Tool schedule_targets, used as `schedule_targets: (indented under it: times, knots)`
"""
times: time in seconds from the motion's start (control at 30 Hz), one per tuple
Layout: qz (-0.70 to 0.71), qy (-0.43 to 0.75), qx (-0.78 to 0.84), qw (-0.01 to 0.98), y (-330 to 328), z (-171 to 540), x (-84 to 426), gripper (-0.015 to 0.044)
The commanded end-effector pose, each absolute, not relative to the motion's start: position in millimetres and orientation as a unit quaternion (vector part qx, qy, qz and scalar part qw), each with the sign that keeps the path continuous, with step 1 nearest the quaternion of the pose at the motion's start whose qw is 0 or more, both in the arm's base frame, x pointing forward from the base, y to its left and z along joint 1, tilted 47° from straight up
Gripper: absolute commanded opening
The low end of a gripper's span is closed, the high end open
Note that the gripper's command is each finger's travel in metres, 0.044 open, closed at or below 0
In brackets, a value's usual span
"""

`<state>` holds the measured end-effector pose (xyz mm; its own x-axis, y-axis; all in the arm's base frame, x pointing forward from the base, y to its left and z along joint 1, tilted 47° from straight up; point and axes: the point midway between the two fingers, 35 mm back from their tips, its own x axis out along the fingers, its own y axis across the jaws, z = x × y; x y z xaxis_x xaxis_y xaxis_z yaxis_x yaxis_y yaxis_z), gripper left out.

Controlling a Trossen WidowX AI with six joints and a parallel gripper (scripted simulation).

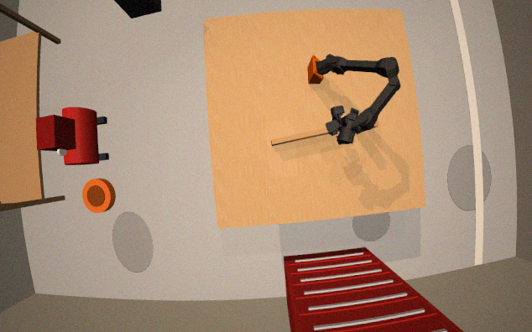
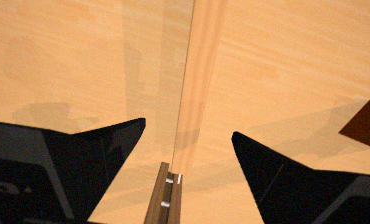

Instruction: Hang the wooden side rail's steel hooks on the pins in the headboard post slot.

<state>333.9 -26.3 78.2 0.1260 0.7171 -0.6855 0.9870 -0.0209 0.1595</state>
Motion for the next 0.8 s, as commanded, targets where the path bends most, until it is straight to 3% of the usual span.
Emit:
schedule_targets:
  times: [0.0, 0.77]
  knots:
    - [-0.214, 0.624, 0.683, 0.313, -21, 75, 335, 0.0440]
    - [-0.214, 0.624, 0.683, 0.314, 5, 49, 341, 0.0440]
